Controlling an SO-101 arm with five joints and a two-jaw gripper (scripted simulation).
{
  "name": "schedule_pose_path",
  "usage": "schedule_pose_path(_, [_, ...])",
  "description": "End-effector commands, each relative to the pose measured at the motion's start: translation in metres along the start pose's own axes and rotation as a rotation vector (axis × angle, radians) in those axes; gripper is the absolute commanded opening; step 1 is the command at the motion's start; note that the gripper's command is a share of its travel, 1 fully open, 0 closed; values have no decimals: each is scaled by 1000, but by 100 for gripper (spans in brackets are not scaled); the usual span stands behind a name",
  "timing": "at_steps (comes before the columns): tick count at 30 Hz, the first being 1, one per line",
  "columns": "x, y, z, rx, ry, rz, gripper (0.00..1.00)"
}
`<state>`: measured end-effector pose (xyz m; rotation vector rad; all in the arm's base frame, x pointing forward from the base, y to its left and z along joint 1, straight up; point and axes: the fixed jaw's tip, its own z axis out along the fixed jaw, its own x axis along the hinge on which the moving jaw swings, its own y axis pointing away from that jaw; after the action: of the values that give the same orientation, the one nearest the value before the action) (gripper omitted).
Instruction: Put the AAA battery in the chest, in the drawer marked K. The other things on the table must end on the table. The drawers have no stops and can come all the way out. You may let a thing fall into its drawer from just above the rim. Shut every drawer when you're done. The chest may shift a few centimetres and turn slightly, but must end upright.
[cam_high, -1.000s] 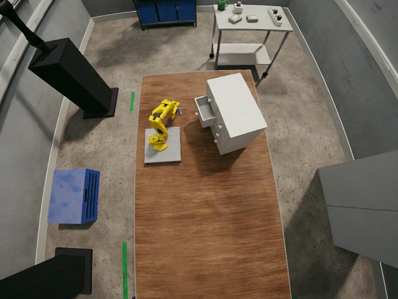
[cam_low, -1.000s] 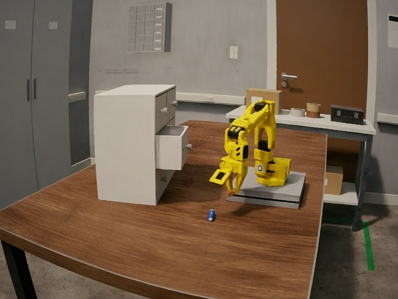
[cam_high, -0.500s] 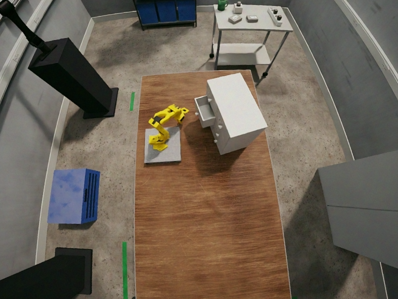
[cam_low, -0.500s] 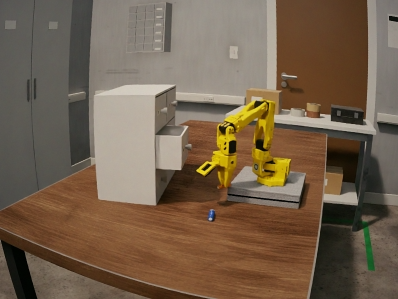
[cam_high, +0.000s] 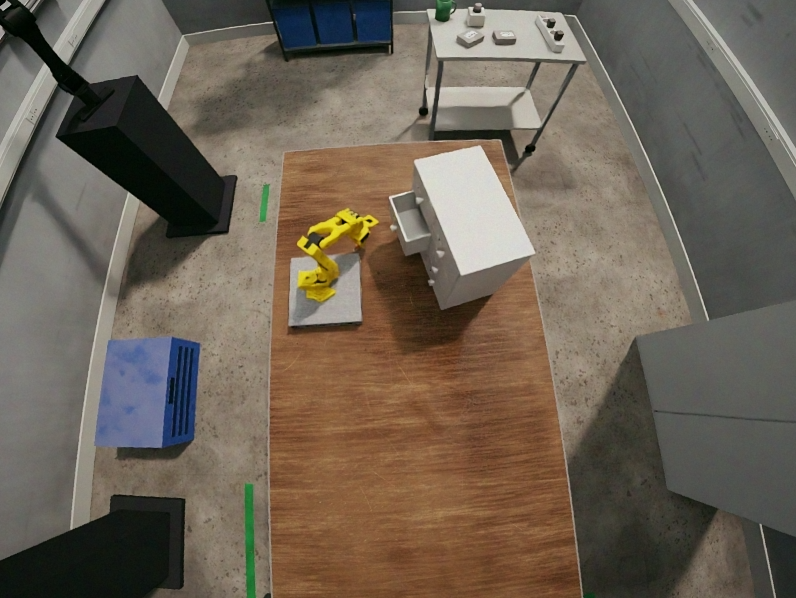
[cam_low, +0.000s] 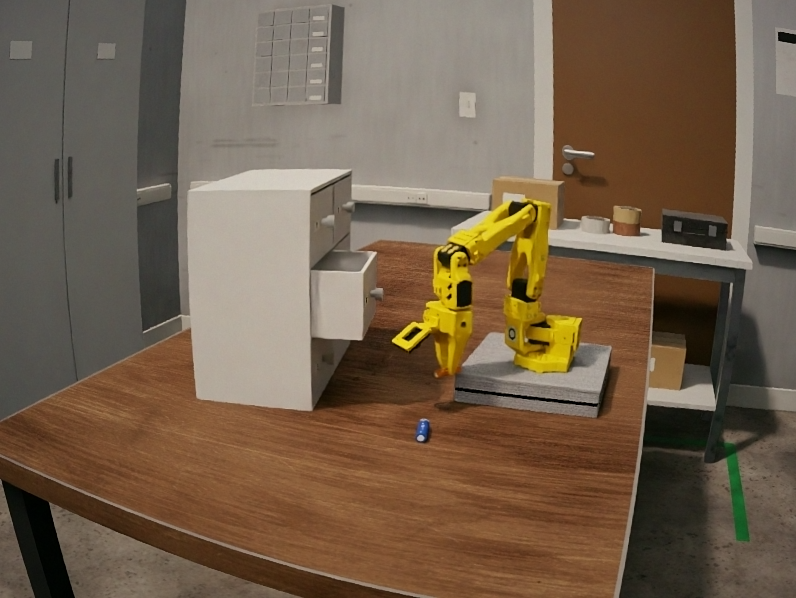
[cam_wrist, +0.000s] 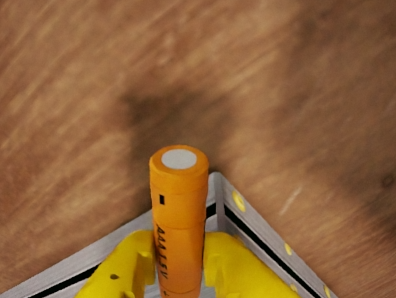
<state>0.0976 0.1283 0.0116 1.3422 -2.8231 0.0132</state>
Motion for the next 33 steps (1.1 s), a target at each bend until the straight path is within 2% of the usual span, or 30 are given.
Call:
schedule_pose_path(1, [0,-6,-1,-1,-14,35,0])
schedule_pose_path(15, [6,-66,-1,-5,-13,402,0])
schedule_pose_path(33, [7,-67,-1,-5,-13,411,0])
